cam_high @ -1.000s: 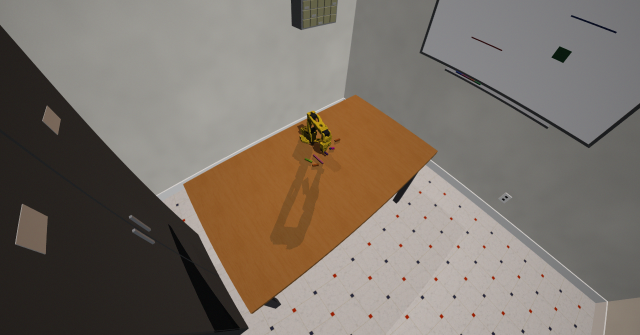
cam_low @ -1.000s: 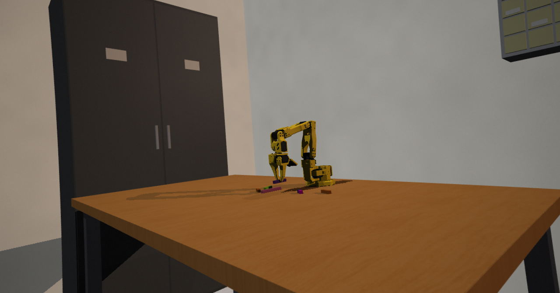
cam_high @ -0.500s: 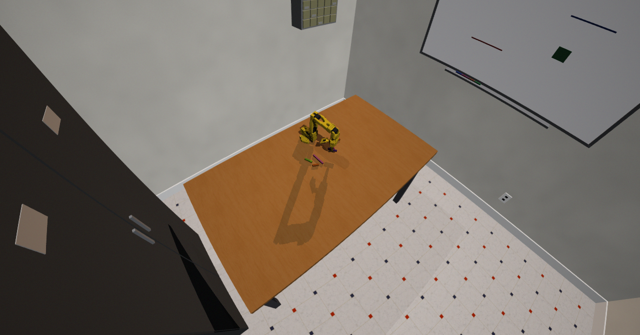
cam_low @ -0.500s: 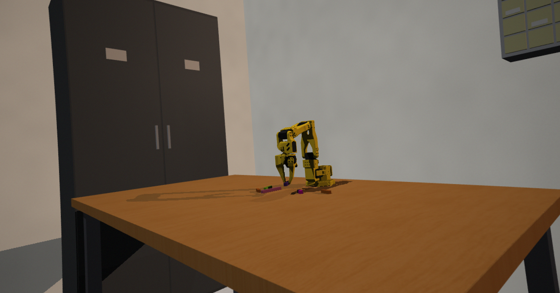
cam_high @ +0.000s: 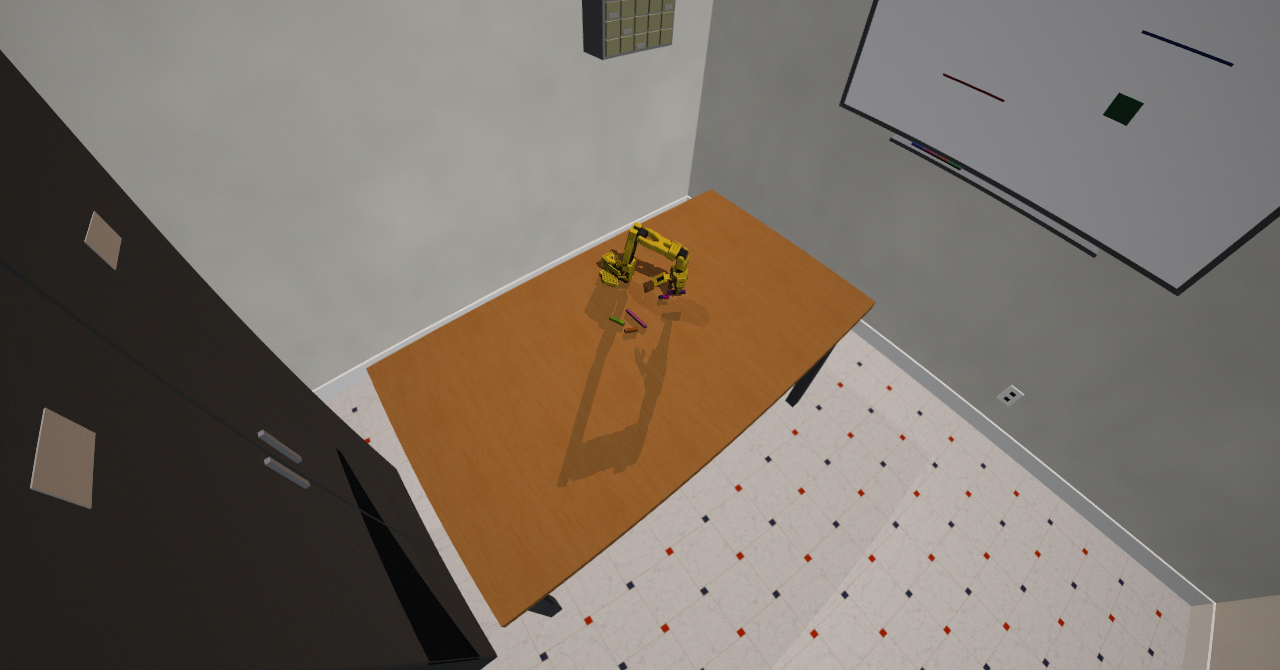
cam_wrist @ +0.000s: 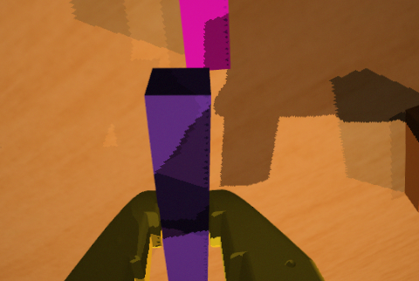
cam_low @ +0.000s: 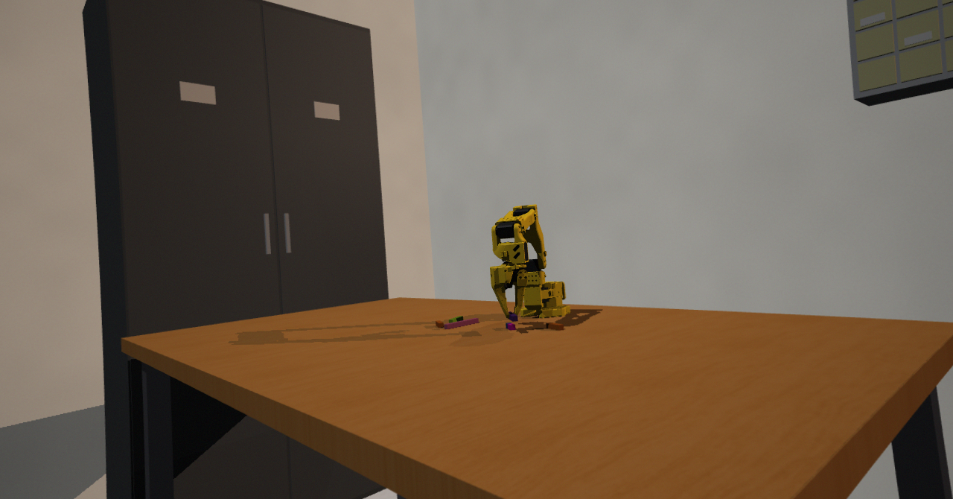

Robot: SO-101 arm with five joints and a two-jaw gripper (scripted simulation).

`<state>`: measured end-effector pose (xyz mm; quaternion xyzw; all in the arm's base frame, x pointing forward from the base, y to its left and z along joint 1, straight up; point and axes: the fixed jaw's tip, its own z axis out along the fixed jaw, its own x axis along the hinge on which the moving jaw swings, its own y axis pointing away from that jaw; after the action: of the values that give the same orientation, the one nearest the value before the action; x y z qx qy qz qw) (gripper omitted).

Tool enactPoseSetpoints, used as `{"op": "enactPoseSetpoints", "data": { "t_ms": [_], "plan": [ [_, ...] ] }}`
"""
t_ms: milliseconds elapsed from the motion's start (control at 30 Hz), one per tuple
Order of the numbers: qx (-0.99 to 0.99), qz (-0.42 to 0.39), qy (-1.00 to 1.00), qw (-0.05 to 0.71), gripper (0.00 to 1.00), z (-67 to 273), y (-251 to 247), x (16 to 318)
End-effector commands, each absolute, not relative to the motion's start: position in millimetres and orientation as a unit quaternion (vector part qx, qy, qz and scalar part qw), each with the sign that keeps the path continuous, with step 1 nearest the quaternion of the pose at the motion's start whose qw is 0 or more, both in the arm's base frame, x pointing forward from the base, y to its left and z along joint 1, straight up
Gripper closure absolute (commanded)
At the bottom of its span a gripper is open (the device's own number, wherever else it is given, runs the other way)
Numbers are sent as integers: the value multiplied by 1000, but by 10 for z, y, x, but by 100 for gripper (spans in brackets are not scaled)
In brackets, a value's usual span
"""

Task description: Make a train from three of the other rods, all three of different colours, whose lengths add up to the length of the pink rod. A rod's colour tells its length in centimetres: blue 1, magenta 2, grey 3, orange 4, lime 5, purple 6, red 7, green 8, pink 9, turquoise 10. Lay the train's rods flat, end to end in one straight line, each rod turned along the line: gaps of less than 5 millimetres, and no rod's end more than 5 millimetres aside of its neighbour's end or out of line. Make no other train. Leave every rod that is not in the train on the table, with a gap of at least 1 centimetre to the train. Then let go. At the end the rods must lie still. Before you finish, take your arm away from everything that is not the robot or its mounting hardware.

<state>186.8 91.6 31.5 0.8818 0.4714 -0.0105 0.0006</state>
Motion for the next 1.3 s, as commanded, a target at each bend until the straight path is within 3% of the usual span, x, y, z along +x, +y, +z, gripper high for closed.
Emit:
{"op": "enactPoseSetpoints", "data": {
  "t_ms": [0, 1267],
  "plan": [
    [863, 40, 504, 0, 100, 490, 1084, 1950],
    [859, 50, 510, -1, 100, 547, 1123, 1957]
  ]
}}
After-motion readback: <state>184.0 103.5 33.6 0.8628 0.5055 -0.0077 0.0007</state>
